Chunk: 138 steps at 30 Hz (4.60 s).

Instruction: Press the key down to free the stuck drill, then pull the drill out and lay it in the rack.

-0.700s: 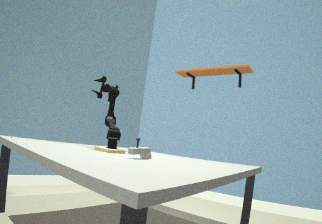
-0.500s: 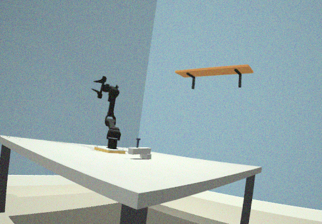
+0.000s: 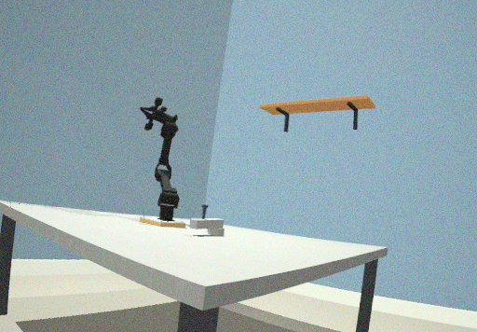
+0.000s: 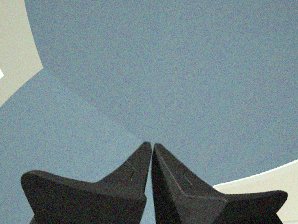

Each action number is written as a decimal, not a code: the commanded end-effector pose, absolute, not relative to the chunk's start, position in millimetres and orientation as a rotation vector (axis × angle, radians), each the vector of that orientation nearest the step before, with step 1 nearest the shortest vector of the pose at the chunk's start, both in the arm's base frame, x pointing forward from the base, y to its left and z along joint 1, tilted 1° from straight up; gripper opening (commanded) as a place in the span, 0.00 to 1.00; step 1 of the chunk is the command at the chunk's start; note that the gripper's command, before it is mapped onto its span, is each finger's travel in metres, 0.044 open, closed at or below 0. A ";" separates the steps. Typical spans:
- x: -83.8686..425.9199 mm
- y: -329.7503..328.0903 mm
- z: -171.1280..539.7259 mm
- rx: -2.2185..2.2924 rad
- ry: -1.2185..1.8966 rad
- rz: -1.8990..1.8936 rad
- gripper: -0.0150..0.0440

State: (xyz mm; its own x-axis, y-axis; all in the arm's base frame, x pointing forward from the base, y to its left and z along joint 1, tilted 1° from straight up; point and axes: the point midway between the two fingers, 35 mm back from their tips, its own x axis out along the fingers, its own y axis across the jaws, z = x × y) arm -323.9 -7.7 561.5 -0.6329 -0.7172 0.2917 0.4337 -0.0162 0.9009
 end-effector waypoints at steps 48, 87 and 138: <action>342.9 -116.5 422.2 -0.571 0.389 -0.452 0.25; 295.7 -28.0 142.9 -0.193 1.518 0.156 0.25; 262.0 131.2 87.5 -1.399 1.069 1.334 1.00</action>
